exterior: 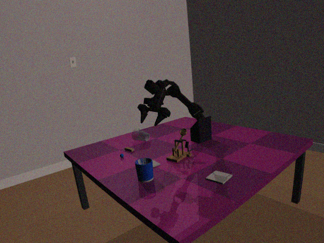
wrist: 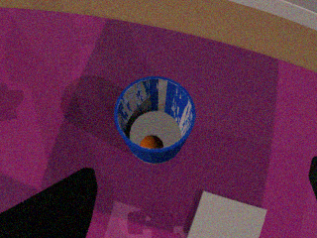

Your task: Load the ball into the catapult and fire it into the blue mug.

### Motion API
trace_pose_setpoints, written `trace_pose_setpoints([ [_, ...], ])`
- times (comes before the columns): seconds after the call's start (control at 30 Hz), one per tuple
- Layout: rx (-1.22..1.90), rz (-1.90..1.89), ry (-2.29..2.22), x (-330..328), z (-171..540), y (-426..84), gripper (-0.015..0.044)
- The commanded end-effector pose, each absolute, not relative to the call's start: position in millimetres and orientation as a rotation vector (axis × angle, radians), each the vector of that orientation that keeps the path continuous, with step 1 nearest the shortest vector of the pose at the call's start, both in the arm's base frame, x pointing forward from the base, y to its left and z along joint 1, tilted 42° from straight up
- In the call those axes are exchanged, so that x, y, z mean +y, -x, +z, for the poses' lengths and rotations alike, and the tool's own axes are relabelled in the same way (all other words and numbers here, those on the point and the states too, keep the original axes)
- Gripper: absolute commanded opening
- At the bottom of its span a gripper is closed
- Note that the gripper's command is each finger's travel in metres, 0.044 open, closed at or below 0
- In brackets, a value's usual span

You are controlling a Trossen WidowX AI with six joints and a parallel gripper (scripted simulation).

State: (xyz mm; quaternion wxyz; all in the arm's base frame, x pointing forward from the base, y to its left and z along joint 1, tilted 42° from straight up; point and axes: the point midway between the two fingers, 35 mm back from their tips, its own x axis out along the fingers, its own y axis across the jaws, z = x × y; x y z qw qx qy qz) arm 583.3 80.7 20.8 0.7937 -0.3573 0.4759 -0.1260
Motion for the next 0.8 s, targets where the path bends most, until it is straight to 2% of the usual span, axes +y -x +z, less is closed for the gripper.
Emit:
trace_pose_setpoints([
  [0.0,1.019,-0.27,0.76,81.4,21.4,-584.1,0.044],
  [0.77,1.023,-0.272,0.767,80.5,21.0,-583.5,0.044],
])
